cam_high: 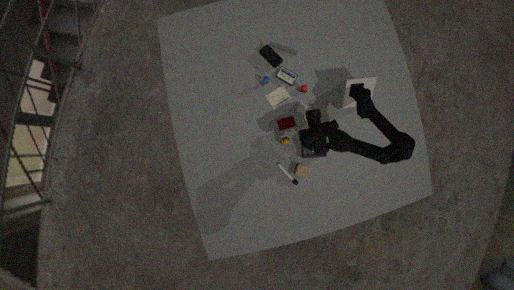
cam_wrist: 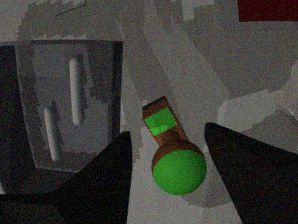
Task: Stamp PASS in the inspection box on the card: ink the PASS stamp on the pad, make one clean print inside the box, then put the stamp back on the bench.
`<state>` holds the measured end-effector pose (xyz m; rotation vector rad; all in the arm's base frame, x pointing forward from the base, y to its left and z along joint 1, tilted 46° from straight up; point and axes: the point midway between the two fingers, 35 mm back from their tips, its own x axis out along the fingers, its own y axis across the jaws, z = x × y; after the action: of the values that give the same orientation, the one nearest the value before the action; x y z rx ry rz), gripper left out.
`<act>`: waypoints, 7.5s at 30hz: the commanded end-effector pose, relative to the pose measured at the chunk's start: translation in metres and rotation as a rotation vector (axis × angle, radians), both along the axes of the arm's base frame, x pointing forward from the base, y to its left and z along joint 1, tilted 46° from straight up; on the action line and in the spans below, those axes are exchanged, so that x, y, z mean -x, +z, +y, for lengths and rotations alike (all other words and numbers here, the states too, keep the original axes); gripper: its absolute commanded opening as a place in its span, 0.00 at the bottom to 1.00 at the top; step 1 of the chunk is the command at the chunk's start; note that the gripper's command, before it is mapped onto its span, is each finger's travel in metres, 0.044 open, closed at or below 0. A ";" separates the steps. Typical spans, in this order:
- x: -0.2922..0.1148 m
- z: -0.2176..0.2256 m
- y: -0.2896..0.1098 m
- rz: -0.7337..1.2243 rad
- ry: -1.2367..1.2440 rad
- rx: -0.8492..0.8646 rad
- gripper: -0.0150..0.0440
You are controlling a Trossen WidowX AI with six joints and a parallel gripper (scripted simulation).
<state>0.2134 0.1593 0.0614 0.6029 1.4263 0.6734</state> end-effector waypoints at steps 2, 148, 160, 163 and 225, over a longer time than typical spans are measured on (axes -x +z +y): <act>0.006 0.006 -0.006 0.013 0.026 0.014 0.62; -0.004 -0.032 0.026 0.008 0.010 -0.011 0.25; -0.004 -0.036 0.030 0.009 0.010 -0.015 0.25; -0.004 -0.037 0.031 0.009 0.010 -0.016 0.25; -0.080 -0.076 0.026 0.006 0.010 -0.031 0.25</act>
<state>0.2841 0.0871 0.0921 0.6249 1.4261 0.7029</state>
